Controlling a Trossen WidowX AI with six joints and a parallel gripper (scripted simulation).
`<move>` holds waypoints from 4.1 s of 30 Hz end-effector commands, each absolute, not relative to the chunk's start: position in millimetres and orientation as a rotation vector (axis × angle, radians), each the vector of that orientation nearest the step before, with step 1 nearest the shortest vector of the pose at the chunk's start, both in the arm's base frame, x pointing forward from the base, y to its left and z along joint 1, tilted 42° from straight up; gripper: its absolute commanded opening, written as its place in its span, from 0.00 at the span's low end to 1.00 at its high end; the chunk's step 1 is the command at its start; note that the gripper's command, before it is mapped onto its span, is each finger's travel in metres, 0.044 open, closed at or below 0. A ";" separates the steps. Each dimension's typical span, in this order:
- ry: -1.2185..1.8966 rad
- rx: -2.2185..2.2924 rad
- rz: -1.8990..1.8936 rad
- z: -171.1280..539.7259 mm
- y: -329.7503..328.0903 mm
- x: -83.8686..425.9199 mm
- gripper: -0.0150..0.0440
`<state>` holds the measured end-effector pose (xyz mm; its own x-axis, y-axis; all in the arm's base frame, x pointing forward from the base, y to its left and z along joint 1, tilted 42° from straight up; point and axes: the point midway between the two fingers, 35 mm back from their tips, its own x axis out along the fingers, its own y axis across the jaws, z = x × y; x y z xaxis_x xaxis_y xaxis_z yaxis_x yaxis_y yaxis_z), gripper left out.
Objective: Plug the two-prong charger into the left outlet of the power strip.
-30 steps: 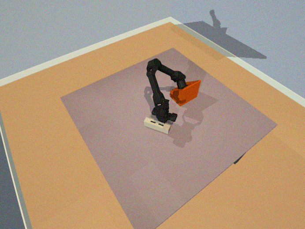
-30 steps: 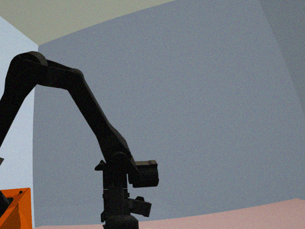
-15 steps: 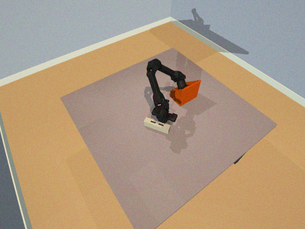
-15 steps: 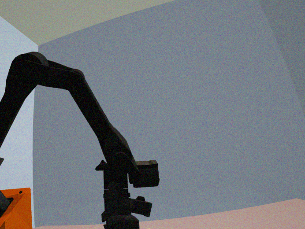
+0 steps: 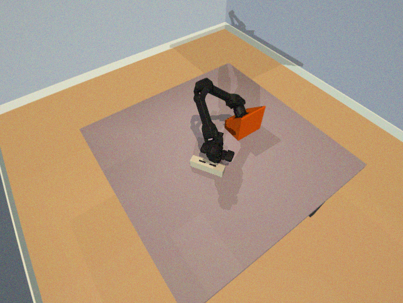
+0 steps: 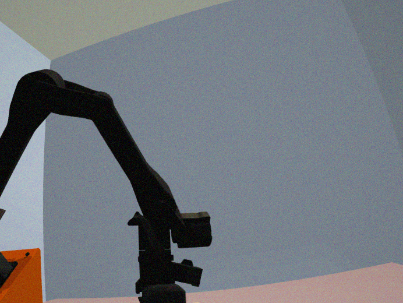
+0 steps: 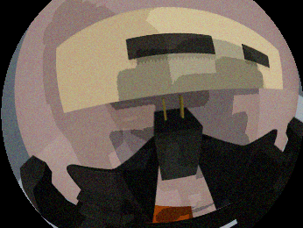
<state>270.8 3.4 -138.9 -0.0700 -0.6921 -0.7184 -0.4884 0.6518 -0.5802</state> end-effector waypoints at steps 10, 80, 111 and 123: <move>1.721 -0.957 -0.220 -140.1 5.5 274.0 0.25; 1.720 -0.956 -0.221 -145.8 12.1 290.4 0.25; 1.719 -0.955 -0.221 -149.4 16.3 300.8 0.25; 1.719 -0.956 -0.221 -149.0 15.8 299.6 0.25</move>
<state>292.6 11.7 -146.8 -0.0902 -0.7018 -0.7066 -0.4989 0.6459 -0.5779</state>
